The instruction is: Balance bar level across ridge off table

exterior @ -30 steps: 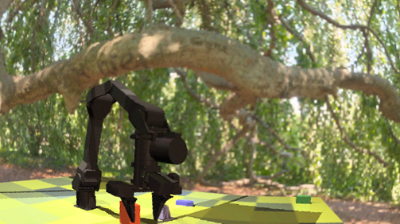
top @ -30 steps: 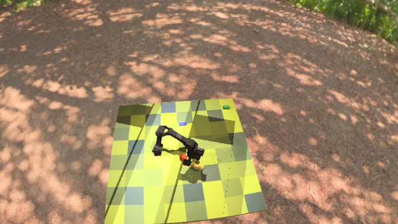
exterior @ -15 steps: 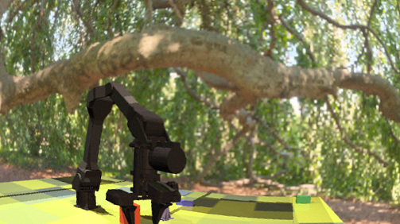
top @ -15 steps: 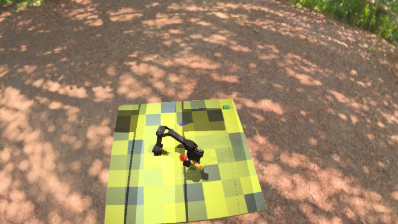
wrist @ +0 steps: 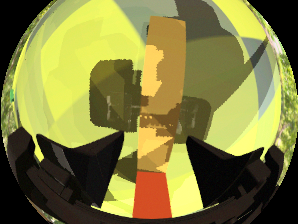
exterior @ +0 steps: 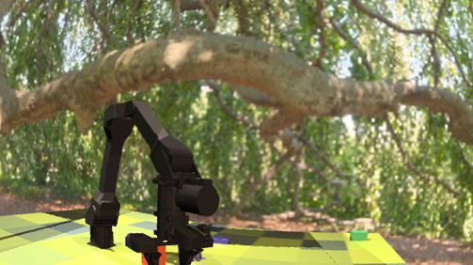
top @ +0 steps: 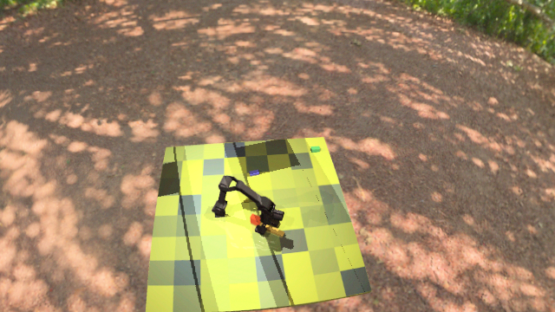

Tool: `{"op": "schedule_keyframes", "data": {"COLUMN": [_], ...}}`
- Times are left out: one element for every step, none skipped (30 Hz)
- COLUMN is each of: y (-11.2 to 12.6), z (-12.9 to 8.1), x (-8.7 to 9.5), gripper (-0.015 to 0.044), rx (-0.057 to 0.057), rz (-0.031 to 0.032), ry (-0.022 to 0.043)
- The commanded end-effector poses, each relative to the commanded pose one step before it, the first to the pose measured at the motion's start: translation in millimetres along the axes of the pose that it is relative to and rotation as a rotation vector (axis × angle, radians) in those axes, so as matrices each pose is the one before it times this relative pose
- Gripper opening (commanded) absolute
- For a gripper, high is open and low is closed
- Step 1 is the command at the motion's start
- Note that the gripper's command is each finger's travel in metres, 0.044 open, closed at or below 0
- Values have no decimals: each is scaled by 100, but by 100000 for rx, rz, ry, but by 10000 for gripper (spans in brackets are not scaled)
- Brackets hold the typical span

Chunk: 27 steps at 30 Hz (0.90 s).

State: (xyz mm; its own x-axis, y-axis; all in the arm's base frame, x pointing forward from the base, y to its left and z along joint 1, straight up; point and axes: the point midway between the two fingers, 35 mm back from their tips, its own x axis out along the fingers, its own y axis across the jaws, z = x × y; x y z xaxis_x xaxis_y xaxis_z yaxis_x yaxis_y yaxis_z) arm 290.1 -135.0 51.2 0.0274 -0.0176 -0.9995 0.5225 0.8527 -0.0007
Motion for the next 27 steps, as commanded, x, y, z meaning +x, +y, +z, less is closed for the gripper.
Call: {"op": "schedule_keyframes", "data": {"y": [43, 0, 0, 0, 0, 0, 0, 0, 0, 0, 0, 0, 0, 0, -56, 0, 0, 0, 0, 0, 0, 0, 0, 0, 0, 0, 0], "z": [-141, 0, 0, 0, 0, 0, 0, 0, 0, 0, 0, 0, 0, 0, 18, 0, 0, 0, 0, 0, 0, 0, 0, 0, 0, 0, 0], "x": [390, 0, 0, 0, 0, 0, 0, 0, 0, 0, 0, 0, 0, 0, -73, 0, 0, 0, 0, 0, 0, 0, 0, 0, 0, 0, 0], "gripper": [315, 315, 315, 315, 315, 315, 315, 315, 315, 315, 315, 315, 315, 315, 289, 263, 236, 210, 184, 157, 131, 125, 118, 111, 105, 98, 91], "rx": [-554, 0, 0, 0, 0, 0, 0, 0, 0, 0, 0, 0, 0, 0, 550, 0, 0, 0, 0, 0, 0, 0, 0, 0, 0, 0, 0], "rz": [358, 0, 0, 0, 0, 0, 0, 0, 0, 0, 0, 0, 0, 0, -434, 0, 0, 0, 0, 0, 0, 0, 0, 0, 0, 0, 0], "ry": [833, 0, 0, 0, 0, 0, 0, 0, 0, 0, 0, 0, 0, 0, -162, 0, 0, 0, 0, 0, 0, 0, 0, 0, 0, 0, 0]}}
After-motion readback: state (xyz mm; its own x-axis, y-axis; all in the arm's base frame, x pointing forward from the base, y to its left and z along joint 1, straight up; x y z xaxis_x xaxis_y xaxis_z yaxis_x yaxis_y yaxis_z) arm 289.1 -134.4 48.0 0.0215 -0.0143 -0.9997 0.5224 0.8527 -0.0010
